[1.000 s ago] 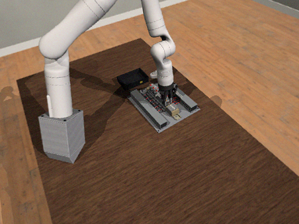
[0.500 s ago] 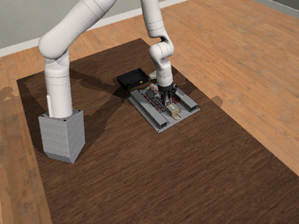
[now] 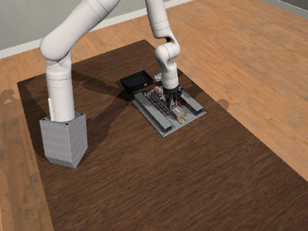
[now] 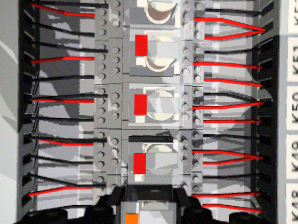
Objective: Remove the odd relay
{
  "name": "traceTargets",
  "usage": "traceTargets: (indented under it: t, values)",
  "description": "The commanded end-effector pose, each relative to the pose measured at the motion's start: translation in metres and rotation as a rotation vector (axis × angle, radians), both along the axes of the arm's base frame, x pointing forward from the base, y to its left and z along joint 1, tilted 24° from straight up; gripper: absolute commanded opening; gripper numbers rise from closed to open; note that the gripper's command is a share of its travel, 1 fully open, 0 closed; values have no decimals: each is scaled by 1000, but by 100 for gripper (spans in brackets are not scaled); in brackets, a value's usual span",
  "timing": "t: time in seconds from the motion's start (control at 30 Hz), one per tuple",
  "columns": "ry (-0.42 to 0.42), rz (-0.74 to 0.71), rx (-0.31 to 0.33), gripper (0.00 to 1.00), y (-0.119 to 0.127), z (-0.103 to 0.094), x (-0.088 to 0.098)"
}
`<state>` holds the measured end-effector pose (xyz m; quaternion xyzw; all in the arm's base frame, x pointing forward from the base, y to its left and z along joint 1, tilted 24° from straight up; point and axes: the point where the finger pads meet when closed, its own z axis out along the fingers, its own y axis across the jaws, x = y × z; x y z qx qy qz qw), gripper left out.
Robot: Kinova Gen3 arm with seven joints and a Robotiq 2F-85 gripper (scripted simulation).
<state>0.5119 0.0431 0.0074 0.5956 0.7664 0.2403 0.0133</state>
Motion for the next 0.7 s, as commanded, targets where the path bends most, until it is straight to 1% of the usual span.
traceTargets:
  t: [0.0,0.67]
  values:
    - [7,2,-2,0,0,1,1]
    - [32,9,-10,0,0,1,1]
